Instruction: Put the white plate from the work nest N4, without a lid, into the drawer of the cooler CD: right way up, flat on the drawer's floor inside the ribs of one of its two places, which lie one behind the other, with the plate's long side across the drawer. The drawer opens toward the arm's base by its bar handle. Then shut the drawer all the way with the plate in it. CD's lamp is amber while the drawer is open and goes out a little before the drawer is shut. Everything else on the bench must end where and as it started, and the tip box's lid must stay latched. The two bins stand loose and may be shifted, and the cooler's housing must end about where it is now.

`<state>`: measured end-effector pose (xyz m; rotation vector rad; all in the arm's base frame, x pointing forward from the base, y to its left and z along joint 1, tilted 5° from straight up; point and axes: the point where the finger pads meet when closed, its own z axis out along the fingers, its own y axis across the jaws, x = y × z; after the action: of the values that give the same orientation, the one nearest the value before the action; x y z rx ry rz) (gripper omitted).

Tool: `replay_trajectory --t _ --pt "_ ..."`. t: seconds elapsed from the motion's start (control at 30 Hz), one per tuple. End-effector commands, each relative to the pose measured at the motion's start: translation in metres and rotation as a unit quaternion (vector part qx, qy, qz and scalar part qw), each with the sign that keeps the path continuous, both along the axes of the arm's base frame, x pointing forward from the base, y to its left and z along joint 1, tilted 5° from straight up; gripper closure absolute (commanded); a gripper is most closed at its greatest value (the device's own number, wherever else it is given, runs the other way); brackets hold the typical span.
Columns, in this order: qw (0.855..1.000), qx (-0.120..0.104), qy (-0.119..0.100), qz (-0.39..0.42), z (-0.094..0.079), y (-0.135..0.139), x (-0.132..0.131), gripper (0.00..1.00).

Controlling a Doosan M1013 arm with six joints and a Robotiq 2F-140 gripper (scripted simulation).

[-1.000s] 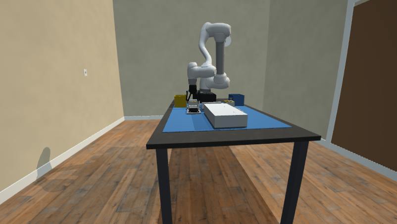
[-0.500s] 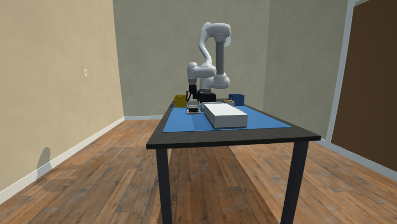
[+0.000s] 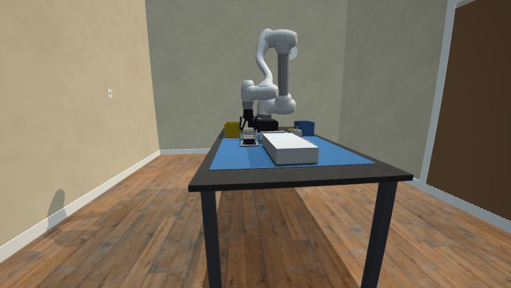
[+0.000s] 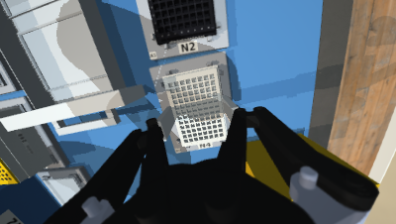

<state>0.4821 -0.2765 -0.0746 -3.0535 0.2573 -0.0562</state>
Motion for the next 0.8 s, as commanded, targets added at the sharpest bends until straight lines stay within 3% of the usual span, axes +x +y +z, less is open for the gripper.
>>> replay_trajectory --t 0.0,0.77 --pt "1.0 -0.001 0.0 0.004 -0.0027 0.0018 -0.0015 1.0" --pt "1.0 -0.001 0.0 0.004 0.0032 0.0014 -0.0017 1.0"
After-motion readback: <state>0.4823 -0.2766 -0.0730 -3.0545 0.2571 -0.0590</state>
